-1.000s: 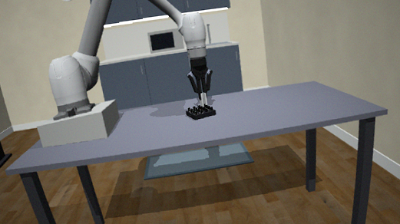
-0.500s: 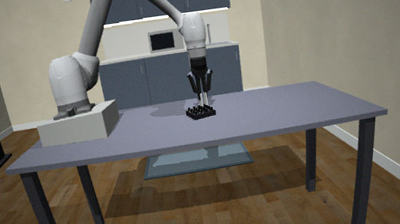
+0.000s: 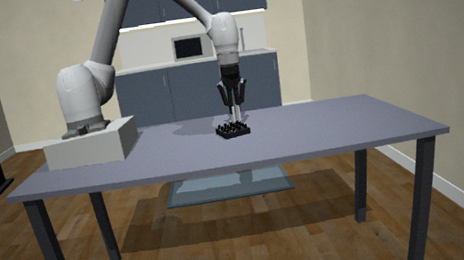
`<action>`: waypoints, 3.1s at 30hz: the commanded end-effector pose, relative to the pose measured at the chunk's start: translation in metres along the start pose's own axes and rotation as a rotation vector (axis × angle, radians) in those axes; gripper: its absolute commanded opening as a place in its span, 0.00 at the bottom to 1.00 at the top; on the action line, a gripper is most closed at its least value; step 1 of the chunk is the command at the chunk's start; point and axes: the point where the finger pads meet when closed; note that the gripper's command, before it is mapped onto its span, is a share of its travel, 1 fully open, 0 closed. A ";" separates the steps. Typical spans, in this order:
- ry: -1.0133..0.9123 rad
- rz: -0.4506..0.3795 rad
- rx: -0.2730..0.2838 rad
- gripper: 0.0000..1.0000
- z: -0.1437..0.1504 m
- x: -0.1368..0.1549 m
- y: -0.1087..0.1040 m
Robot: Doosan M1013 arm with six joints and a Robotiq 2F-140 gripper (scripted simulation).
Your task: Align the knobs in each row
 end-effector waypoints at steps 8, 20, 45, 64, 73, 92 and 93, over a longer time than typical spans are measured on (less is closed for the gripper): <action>0.000 0.000 0.000 0.12 0.000 0.000 -0.023; 0.000 0.000 0.000 0.12 0.000 0.000 -0.029; -0.392 0.000 0.000 0.12 0.000 0.000 -0.032; -0.984 0.000 0.000 0.12 0.000 0.000 -0.035; -1.256 0.000 0.000 0.12 0.000 0.000 -0.037; -1.847 0.000 0.000 0.12 0.000 0.000 -0.041; -1.880 0.000 0.000 0.12 0.000 0.000 -0.041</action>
Point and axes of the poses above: the point where the finger pads meet when closed, its own y axis out along the fingers, its own z axis across the jaws, x = y × z, and after that the axes turned 1 degree about y, right-handed
